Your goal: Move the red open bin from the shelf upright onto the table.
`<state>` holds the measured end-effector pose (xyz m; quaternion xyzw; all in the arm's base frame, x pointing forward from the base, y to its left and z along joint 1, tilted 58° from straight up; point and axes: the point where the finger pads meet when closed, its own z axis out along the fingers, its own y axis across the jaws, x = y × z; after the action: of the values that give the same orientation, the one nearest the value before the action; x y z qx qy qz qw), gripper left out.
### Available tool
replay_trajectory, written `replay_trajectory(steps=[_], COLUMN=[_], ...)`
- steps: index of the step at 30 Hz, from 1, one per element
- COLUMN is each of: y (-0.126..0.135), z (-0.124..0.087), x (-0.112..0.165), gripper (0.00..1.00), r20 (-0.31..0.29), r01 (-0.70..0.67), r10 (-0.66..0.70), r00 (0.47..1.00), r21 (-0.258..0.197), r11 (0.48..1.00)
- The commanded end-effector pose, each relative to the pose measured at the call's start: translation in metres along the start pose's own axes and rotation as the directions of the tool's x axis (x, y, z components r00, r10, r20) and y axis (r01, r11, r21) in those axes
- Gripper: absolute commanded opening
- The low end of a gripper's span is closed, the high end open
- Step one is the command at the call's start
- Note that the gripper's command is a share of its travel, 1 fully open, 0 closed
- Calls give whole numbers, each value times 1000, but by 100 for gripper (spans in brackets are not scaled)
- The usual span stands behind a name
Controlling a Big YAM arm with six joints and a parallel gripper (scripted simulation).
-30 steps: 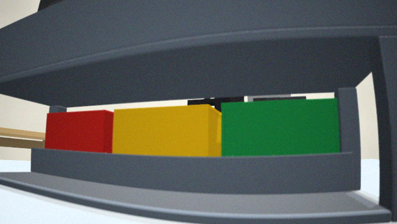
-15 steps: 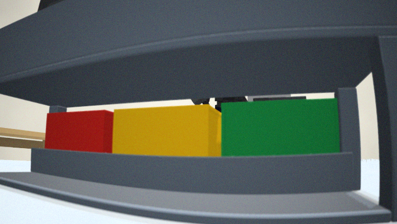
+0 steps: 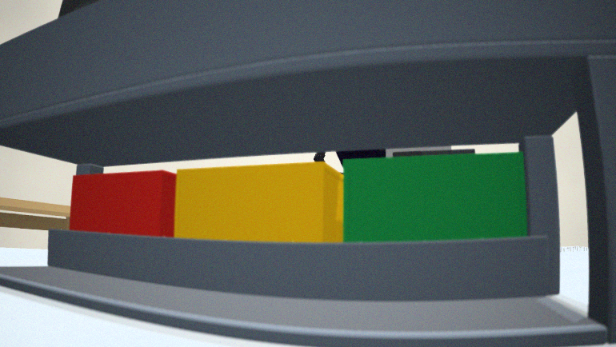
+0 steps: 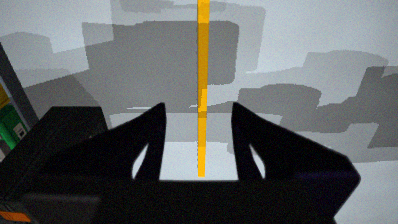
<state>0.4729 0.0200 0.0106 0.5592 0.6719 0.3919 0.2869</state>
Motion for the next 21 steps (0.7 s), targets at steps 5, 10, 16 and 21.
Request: replay_trajectory(steps=[5,10,16,21], y=[-16,-16,-16,-16], z=[-13,-12,-12,-12], x=[1,1,1,1], gripper=[43,0,0,0], r20=[0,0,0,0], r01=[-3,-3,-3,-3], r10=[3,3,3,3], r00=[1000,1000,1000,1000], r21=[29,28,28,28], r11=[1000,1000,1000,1000])
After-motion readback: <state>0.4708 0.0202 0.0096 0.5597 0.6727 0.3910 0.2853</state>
